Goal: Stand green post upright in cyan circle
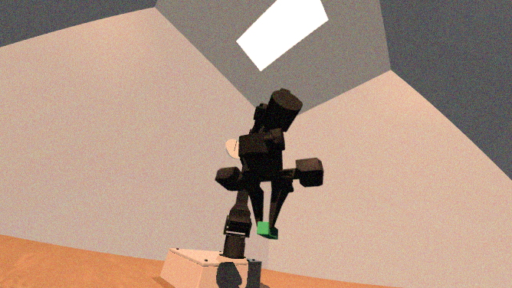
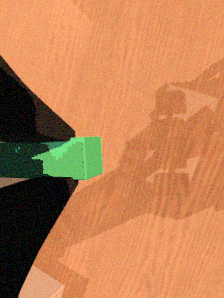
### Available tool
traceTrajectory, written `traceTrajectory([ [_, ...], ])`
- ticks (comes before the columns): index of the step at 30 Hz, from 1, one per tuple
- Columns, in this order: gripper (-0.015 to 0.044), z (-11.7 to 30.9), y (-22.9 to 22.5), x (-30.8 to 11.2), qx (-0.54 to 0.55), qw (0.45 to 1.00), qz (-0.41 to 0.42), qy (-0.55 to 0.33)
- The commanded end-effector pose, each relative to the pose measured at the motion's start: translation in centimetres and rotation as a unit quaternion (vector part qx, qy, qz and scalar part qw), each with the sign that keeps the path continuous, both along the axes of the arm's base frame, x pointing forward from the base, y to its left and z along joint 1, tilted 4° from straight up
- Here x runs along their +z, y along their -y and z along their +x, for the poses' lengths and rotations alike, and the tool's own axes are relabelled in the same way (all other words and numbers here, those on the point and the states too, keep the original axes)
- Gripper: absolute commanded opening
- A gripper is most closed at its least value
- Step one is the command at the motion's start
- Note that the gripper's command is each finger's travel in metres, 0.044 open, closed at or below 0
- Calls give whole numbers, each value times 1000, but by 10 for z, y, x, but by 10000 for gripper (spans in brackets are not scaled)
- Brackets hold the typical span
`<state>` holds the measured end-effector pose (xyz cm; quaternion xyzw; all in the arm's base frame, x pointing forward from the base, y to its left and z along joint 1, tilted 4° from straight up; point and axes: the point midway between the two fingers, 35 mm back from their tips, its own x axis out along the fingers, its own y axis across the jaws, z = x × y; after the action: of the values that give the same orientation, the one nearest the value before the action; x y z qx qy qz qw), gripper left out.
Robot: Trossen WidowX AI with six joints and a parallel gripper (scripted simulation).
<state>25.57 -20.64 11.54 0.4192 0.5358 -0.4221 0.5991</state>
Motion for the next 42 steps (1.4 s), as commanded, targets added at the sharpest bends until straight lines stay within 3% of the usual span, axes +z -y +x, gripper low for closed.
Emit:
traceTrajectory([
  [1, 23, 6, -7, -1, 35, 999, 0, -4],
  [42, 23, 61, -88, 1, 378, 925, -19, -24],
])
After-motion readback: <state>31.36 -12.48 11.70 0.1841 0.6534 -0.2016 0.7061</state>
